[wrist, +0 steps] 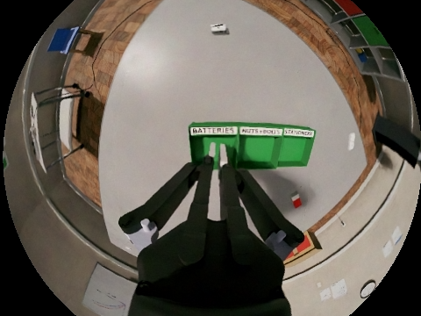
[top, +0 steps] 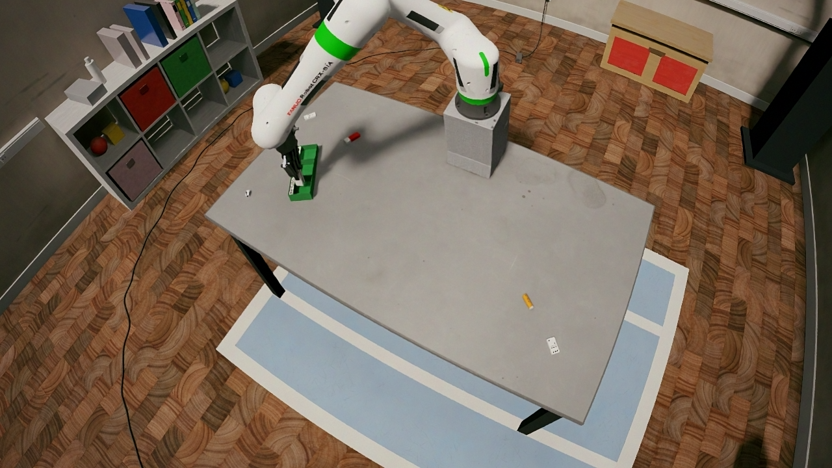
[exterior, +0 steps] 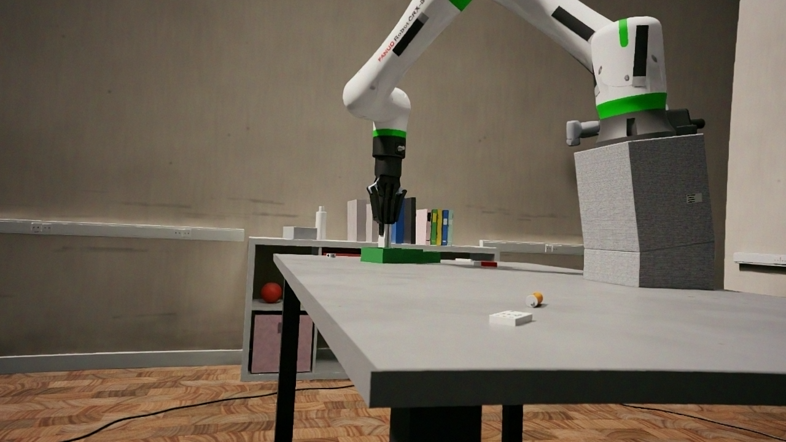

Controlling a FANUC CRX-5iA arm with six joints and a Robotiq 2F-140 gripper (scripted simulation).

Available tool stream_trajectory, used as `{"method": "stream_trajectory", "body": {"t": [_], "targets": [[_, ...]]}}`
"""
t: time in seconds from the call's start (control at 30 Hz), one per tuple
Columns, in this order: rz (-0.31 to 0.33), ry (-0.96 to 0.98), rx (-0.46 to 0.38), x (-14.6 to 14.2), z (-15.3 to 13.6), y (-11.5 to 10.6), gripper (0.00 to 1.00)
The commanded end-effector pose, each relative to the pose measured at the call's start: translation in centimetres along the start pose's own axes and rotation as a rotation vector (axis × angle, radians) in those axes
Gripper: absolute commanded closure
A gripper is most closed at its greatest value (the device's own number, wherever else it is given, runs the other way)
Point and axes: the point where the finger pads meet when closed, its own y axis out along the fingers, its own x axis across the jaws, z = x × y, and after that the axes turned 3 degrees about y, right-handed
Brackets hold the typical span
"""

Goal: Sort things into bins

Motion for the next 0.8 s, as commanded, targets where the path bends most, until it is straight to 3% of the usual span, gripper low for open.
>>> {"method": "stream_trajectory", "body": {"t": [0.0, 0.27, 0.73, 0.77], "targets": [[0.000, 0.000, 0.000, 0.0, 0.0, -0.6, 0.85], [0.000, 0.000, 0.000, 0.0, 0.0, -2.8, 0.85], [0.000, 0.000, 0.000, 0.0, 0.0, -14.5, 0.85], [0.000, 0.000, 0.000, 0.0, 0.0, -14.6, 0.85]]}}
